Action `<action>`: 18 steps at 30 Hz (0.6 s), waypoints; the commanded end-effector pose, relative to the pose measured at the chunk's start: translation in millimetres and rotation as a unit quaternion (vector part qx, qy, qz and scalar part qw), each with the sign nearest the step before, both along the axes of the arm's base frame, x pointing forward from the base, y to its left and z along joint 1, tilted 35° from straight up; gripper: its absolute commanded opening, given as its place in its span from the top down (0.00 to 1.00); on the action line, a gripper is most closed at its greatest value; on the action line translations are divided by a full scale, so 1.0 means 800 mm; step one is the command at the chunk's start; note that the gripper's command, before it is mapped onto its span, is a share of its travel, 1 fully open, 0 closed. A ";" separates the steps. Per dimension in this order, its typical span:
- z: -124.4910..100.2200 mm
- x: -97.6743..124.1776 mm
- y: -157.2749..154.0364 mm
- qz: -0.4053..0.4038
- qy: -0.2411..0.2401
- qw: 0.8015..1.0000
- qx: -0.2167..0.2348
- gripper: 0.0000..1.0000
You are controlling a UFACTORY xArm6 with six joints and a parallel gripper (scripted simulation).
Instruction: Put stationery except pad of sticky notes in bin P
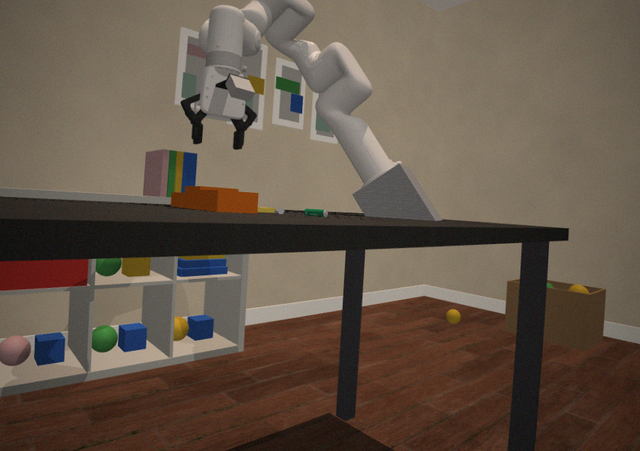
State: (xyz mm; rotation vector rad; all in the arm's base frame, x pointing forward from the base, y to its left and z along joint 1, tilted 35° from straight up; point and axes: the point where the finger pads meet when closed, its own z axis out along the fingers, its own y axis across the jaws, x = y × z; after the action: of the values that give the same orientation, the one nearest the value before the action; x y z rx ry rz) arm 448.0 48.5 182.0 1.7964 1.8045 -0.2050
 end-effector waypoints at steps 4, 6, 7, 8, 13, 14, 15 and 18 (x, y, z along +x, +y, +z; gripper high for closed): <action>0.032 -0.009 0.019 0.000 -0.002 1.000 0.001 0.00; 0.040 -0.012 0.024 0.000 -0.002 1.000 0.001 0.00; 0.044 -0.014 0.026 0.000 -0.002 1.000 0.001 0.00; 0.048 -0.015 0.029 0.000 -0.002 1.000 0.001 0.00; 0.061 -0.019 0.036 0.000 -0.002 1.000 0.001 0.00; 0.065 -0.021 0.039 0.000 -0.002 1.000 0.001 0.00; 0.069 -0.022 0.041 0.000 -0.002 1.000 0.001 0.00; 0.080 -0.026 0.048 0.000 -0.002 1.000 0.001 0.00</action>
State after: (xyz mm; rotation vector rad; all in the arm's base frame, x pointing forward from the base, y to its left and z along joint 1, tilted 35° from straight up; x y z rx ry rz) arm 429.7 79.8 234.2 1.7963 1.8045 -0.2047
